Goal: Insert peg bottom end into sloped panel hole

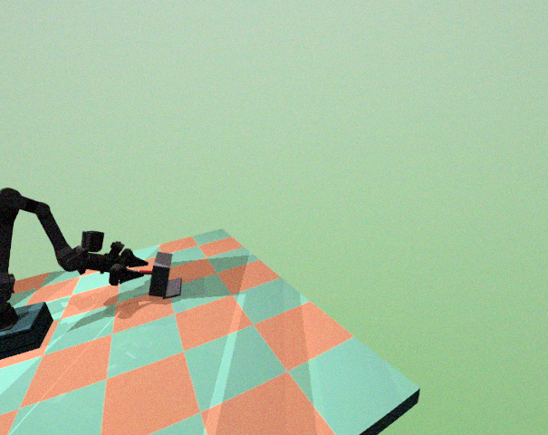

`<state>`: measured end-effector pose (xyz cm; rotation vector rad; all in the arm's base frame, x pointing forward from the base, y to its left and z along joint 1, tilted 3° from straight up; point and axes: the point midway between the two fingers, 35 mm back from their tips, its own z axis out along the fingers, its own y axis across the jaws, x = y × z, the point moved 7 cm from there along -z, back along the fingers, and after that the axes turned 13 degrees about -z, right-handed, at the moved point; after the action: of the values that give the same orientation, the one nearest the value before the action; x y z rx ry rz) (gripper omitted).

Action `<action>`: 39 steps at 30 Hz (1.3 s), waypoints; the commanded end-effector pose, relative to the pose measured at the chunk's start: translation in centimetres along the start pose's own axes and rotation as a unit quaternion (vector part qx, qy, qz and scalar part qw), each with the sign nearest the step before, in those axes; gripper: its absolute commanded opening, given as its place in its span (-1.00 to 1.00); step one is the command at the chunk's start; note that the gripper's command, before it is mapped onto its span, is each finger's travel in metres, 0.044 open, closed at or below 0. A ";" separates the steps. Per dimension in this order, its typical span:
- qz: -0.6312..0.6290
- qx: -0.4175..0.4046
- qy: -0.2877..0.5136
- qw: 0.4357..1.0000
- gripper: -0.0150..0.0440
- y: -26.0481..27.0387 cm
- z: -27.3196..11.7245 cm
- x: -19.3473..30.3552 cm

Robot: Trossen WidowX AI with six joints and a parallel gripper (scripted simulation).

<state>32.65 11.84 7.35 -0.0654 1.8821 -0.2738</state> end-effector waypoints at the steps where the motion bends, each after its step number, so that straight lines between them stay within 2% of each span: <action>1: 0.000 0.002 0.005 1.000 1.00 -0.1 -0.6 0.2; 39: -0.002 -0.001 0.006 1.000 1.00 0.5 -5.3 -0.5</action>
<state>28.34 13.31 9.36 -0.0734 1.8881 -0.2687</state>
